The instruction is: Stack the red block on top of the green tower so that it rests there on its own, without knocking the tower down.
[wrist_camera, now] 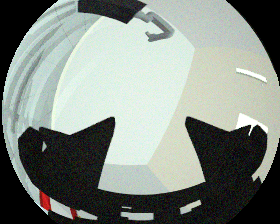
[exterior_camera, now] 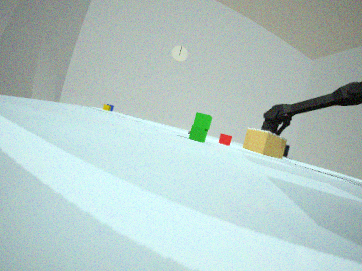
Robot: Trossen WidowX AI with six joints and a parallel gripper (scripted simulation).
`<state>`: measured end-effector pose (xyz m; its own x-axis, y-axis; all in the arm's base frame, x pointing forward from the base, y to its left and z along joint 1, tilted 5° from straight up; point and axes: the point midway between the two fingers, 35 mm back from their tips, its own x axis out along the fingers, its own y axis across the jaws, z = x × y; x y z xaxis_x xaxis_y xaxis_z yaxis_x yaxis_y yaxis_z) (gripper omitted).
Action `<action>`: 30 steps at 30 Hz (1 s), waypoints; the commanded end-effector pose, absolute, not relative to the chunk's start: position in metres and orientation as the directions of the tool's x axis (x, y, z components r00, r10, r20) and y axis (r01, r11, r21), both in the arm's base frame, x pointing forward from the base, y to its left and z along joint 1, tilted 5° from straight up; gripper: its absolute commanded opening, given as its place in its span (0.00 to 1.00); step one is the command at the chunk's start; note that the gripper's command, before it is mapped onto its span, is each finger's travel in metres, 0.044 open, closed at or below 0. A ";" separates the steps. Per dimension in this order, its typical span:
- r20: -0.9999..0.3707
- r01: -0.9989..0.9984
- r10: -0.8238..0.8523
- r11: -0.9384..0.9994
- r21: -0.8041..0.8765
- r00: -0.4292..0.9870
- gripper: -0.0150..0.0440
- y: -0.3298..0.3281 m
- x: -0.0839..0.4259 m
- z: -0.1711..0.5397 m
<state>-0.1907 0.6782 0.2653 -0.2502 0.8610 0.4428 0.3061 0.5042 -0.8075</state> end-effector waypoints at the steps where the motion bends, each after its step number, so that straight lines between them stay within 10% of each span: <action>1: 0.439 0.305 0.864 0.499 -0.811 -0.247 0.98 0.679 -0.188 0.265; 30: -0.295 -0.384 0.858 -0.127 -0.915 0.420 1.00 0.583 0.262 0.174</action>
<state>0.2353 0.6067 0.1870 0.3784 0.8970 -0.2285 -0.2989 -0.1153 -0.9473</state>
